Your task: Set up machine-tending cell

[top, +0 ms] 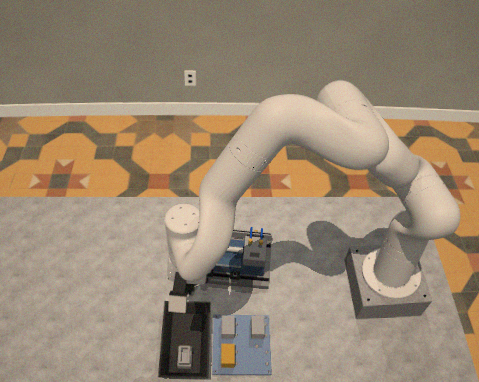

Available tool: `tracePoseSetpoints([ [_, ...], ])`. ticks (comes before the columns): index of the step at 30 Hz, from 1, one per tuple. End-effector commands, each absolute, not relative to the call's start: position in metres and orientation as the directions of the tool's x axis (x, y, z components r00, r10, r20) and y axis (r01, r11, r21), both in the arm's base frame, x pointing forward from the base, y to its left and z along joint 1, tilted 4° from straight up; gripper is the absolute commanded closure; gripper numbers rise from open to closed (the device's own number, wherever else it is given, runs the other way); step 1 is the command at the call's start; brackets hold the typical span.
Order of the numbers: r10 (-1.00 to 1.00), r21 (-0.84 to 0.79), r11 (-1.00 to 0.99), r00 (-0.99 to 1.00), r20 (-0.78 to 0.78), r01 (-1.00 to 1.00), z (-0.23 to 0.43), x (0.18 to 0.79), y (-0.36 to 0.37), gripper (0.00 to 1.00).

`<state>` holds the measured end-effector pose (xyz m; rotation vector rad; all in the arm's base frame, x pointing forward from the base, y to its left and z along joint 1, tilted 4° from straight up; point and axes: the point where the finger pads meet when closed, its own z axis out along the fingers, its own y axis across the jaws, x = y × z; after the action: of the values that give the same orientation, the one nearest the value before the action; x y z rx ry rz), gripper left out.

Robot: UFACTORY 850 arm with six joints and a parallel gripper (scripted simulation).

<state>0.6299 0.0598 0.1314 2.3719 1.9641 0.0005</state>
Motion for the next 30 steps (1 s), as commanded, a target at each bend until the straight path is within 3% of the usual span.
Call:
tracePoseSetpoints([
  [1, 0.982, 0.049, -0.185, 0.187, -0.038, 0.981, 0.132, 0.632, 0.060, 1.00],
  [30, 0.982, 0.049, -0.185, 0.187, -0.039, 0.981, 0.095, 0.635, 0.058, 1.00],
])
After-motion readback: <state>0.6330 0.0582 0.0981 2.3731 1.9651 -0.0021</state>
